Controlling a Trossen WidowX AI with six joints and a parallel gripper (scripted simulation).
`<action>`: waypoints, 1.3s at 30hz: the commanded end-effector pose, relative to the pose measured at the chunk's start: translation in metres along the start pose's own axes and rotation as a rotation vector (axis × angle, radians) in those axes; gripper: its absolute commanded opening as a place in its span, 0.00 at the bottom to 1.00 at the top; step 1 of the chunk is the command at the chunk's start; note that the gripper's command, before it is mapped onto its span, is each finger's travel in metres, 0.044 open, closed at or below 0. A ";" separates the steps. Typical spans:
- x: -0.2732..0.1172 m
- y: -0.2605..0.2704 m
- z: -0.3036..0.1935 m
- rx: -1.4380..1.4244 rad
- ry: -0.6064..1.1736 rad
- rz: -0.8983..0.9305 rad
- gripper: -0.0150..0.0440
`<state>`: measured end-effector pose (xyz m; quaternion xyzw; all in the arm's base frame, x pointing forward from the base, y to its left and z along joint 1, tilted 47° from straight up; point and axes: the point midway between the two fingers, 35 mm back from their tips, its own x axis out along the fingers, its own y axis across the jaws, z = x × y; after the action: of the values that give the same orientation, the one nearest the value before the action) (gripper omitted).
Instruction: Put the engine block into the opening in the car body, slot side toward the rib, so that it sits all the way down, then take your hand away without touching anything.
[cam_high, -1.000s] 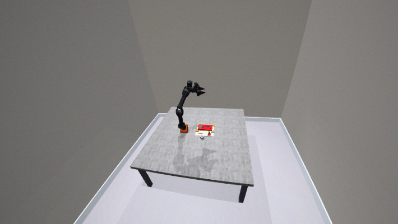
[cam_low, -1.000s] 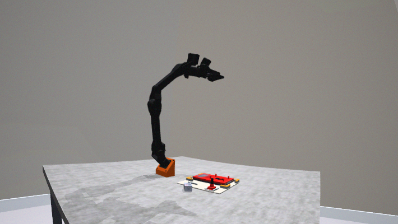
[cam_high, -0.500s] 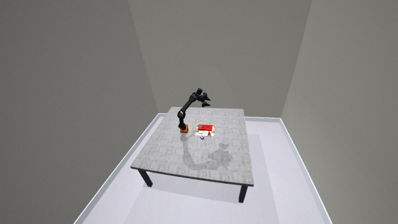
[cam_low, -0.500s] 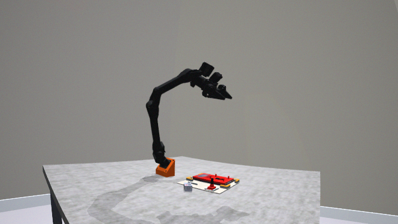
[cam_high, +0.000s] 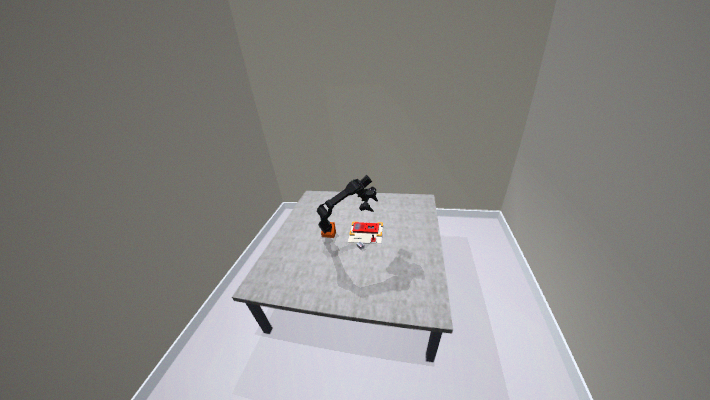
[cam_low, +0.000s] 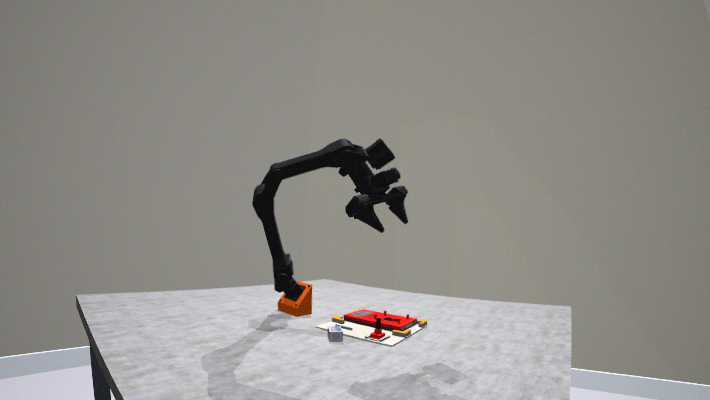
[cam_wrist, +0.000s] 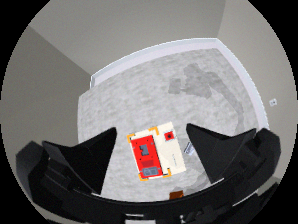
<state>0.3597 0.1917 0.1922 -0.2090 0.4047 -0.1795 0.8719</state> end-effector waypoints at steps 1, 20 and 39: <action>0.017 -0.022 -0.015 0.062 0.075 -0.046 1.00; 0.068 -0.139 -0.123 0.426 0.469 -0.385 1.00; 0.138 -0.166 -0.176 0.455 0.494 -0.419 1.00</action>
<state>0.2819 -0.0479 0.0947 -0.0345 0.4991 -0.4835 0.7183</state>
